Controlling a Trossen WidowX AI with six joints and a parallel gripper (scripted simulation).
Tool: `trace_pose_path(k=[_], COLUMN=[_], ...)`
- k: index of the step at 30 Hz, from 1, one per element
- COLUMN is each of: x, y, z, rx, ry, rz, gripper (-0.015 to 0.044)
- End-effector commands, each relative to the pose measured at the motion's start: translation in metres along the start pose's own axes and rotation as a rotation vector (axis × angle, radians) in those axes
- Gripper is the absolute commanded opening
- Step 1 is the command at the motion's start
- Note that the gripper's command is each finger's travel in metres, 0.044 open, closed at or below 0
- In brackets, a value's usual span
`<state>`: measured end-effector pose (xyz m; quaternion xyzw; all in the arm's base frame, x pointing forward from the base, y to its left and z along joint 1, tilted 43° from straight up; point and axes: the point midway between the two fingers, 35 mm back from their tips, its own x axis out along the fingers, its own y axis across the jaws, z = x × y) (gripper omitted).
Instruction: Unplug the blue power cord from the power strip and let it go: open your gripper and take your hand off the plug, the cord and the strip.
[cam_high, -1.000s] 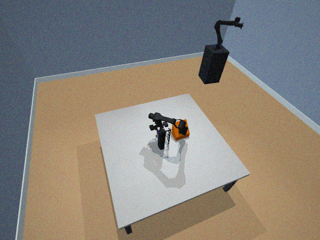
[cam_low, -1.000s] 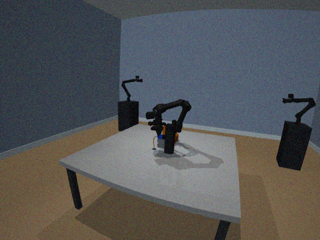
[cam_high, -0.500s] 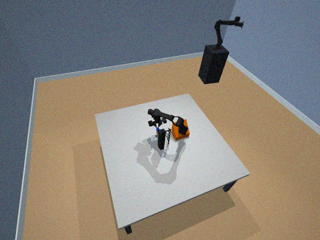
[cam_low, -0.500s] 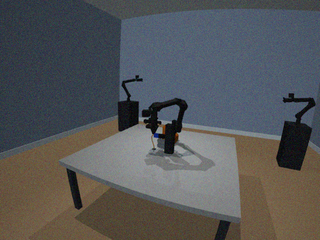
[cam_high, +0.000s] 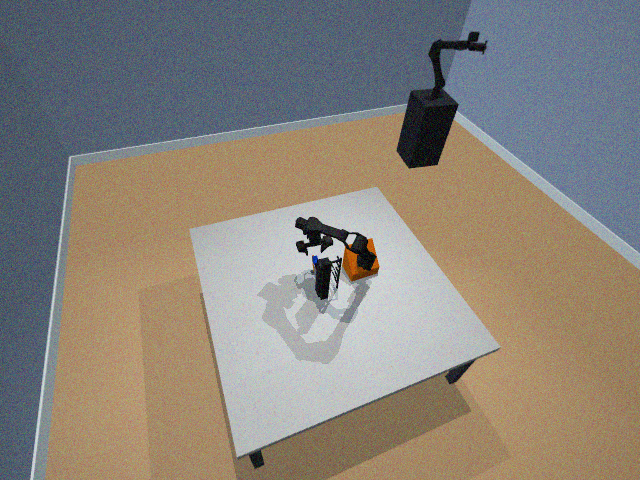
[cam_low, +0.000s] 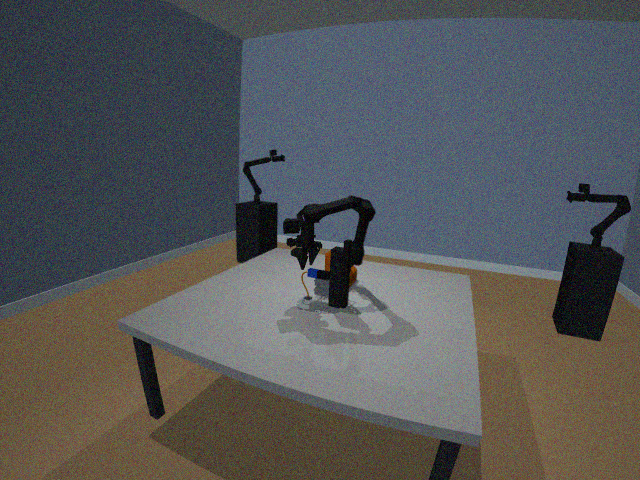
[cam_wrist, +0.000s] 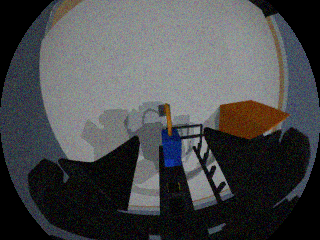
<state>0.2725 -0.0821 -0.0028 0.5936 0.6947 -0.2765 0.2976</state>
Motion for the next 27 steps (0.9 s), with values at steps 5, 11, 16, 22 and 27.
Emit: trace_pose_path(k=[5,11,16,22,27], x=[-0.013,-0.013,-0.013,-0.013,-0.013], y=[-0.001,-0.001,-0.001,-0.001,-0.001], z=[0.055,0.055,0.055,0.055,0.055], rx=[0.001,0.001,0.001,0.001,0.001], ry=[-0.011,-0.011,-0.011,-0.011,-0.011], rz=[0.002,0.002,0.002,0.002,0.002], gripper=[0.044,0.044,0.044,0.044,0.044])
